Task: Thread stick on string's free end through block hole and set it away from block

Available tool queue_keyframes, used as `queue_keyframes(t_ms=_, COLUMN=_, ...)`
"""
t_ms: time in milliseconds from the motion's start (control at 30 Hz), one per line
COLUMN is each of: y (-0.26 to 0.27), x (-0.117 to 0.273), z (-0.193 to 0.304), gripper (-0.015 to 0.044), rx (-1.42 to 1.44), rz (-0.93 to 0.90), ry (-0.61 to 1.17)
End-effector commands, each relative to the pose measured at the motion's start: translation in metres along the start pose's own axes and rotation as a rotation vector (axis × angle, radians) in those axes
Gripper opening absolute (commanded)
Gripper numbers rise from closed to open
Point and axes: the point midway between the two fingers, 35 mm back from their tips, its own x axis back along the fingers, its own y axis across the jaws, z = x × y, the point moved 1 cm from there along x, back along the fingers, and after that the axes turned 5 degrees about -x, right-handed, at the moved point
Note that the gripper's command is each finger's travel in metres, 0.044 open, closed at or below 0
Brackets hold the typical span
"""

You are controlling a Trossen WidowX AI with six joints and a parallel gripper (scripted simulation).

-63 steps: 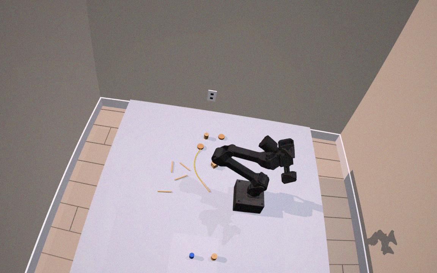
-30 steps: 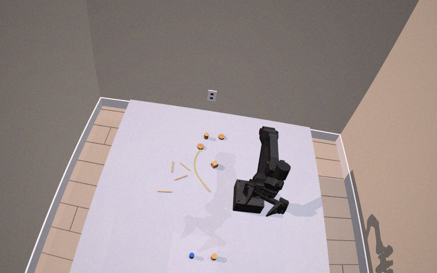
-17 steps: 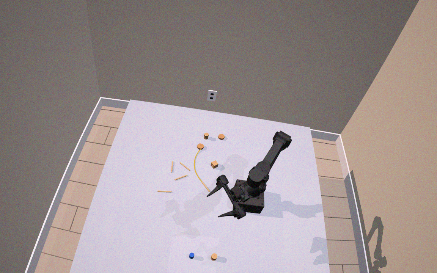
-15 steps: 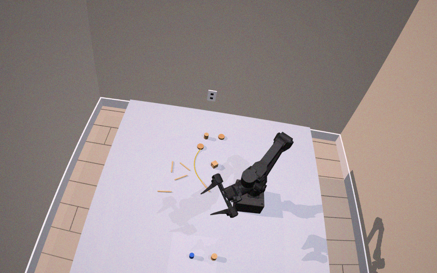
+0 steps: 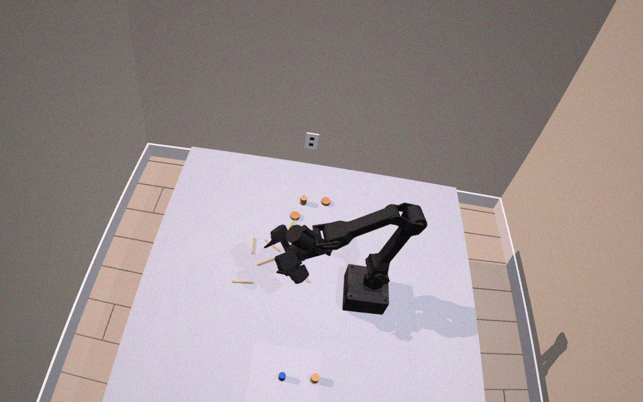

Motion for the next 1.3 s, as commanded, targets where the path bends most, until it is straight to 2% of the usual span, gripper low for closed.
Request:
queue_keyframes(t_ms=0, y=-0.019, x=-0.026, z=0.065, gripper=0.044, rx=0.04, rz=-0.09, ry=0.19)
queue_keyframes(t_ms=267, y=-0.026, x=-0.038, z=0.198, gripper=0.044, rx=0.015, rz=-0.362, ry=0.446)
queue_keyframes(t_ms=500, y=-0.006, x=-0.019, z=0.291, gripper=0.044, rx=-0.09, rz=-0.615, ry=0.507)
queue_keyframes(t_ms=933, y=-0.004, x=-0.018, z=0.293, gripper=0.044, rx=-0.094, rz=-0.622, ry=0.507)
queue_keyframes(t_ms=1167, y=-0.004, x=-0.018, z=0.293, gripper=0.0256, rx=-0.094, rz=-0.622, ry=0.507)
queue_keyframes(t_ms=1267, y=-0.004, x=-0.018, z=0.293, gripper=0.0241, rx=-0.094, rz=-0.622, ry=0.507)
